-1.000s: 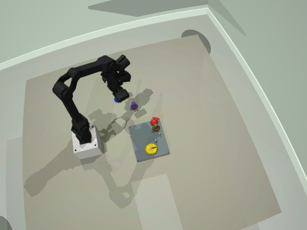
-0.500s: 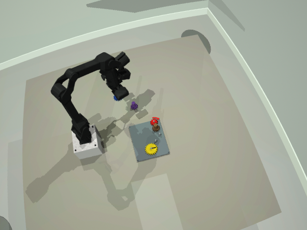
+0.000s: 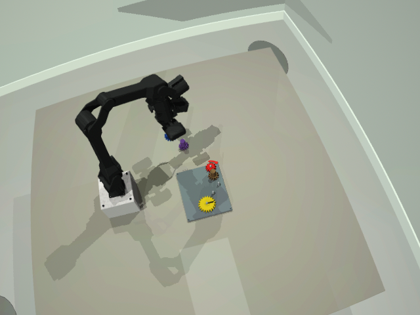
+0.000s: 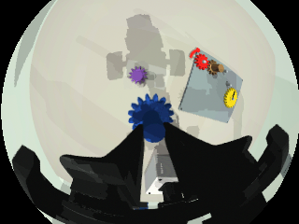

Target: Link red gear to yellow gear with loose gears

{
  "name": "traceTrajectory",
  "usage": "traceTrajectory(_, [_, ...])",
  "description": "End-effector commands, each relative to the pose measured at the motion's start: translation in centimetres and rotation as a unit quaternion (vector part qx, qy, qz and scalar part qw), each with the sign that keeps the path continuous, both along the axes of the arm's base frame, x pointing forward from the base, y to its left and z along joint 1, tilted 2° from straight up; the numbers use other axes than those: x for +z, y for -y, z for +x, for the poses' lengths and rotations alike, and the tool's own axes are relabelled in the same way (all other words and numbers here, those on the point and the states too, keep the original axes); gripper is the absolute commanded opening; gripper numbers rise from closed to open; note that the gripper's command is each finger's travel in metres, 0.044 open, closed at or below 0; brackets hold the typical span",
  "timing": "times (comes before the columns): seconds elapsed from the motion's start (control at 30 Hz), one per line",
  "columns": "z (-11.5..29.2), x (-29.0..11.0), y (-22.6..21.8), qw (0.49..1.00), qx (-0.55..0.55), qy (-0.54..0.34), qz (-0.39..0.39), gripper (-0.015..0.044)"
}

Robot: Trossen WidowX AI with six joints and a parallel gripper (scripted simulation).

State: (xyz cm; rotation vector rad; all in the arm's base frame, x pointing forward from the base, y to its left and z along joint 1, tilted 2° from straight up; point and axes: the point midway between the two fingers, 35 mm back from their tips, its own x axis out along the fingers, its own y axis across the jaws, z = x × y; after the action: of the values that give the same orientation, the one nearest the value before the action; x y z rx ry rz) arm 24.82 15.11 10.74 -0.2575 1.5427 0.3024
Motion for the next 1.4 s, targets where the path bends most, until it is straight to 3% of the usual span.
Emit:
traceTrajectory(0.0, [1.0, -0.2, 0.5, 1.0, -0.001, 0.003, 0.0, 0.0])
traceTrajectory(1.37, [8.9, -3.7, 8.1, 1.0, -0.002, 0.005, -0.008, 0.0])
